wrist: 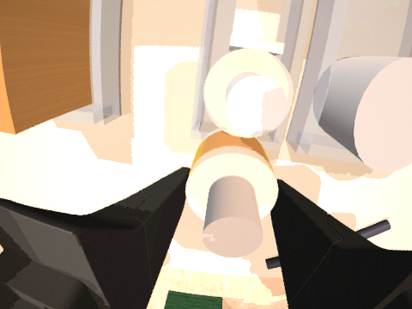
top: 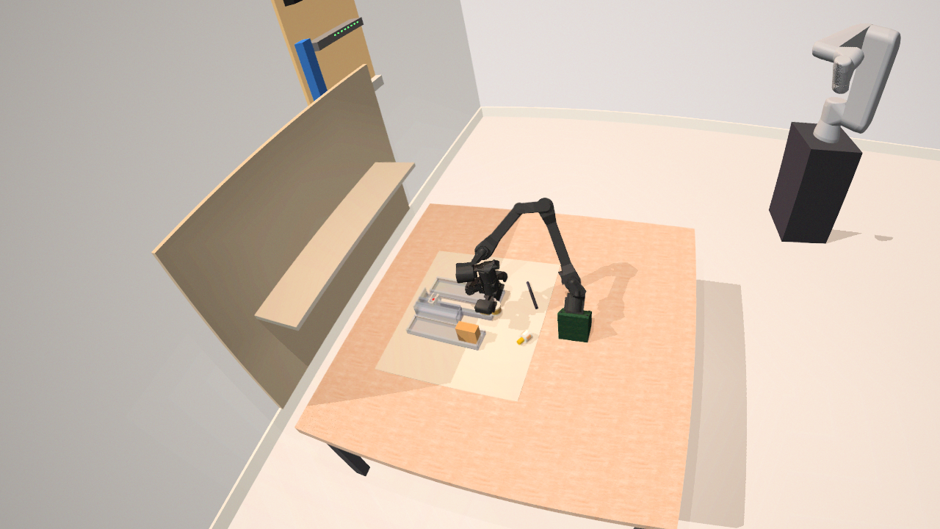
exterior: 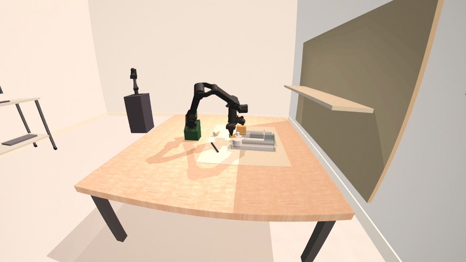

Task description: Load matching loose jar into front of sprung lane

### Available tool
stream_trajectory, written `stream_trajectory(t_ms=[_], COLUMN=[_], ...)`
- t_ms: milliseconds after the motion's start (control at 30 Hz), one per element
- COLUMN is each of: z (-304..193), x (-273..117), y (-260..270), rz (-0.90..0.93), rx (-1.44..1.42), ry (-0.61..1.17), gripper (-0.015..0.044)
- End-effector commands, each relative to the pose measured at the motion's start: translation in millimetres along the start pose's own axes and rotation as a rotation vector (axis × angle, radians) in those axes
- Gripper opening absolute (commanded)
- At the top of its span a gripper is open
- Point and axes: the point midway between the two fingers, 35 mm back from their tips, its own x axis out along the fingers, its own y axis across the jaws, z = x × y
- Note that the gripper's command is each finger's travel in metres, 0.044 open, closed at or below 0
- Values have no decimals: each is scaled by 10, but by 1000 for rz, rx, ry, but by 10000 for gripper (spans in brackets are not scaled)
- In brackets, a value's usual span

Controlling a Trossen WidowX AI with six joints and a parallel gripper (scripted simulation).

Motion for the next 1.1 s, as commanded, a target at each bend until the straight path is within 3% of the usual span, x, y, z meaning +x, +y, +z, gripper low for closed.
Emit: stream_trajectory(t_ms=[0, 1067], z=[96, 247], x=[-21, -31], y=[-17, -31], rz=[-1, -1], rx=[16, 16], ry=[-20, -21], gripper=[0, 0])
